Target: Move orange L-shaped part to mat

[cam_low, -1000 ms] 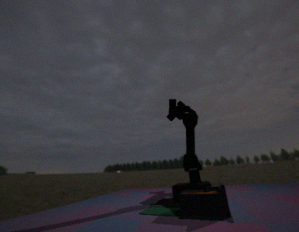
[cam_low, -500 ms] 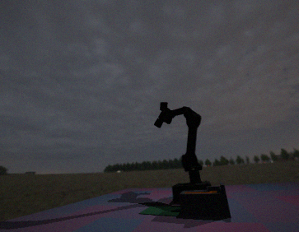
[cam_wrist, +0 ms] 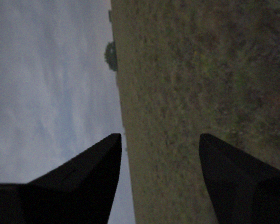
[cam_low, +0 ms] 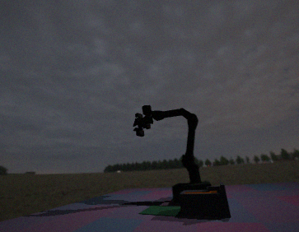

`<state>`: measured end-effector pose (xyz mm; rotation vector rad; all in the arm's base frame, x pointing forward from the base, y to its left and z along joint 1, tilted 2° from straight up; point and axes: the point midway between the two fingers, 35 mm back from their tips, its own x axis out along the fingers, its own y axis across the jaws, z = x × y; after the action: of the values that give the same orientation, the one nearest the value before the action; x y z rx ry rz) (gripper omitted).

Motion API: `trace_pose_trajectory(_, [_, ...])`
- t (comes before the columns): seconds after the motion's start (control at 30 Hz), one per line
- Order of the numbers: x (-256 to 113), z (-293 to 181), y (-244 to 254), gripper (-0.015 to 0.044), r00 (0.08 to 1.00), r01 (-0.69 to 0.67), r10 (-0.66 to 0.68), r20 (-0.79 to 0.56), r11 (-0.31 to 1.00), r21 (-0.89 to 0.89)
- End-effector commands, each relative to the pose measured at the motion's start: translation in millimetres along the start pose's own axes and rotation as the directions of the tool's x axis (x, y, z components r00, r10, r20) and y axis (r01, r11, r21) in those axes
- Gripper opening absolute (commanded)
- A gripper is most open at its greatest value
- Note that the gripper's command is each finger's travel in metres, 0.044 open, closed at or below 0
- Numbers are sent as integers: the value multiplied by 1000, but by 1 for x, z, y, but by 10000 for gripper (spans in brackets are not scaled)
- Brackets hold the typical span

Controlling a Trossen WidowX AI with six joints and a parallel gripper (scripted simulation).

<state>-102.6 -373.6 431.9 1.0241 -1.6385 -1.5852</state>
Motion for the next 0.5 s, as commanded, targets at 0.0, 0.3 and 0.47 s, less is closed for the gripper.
trace_pose_trajectory(0.0, [-13, -66, -38, 180, 976, 93, -125, -179, 980, -177])
trace_pose_trajectory(0.3, [-88, -181, -120, 180, 802, 73, -382, -458, 825, -560])
trace_pose_trajectory(0.47, [-151, -226, -164, 180, 642, -95, -515, -568, 682, -725])
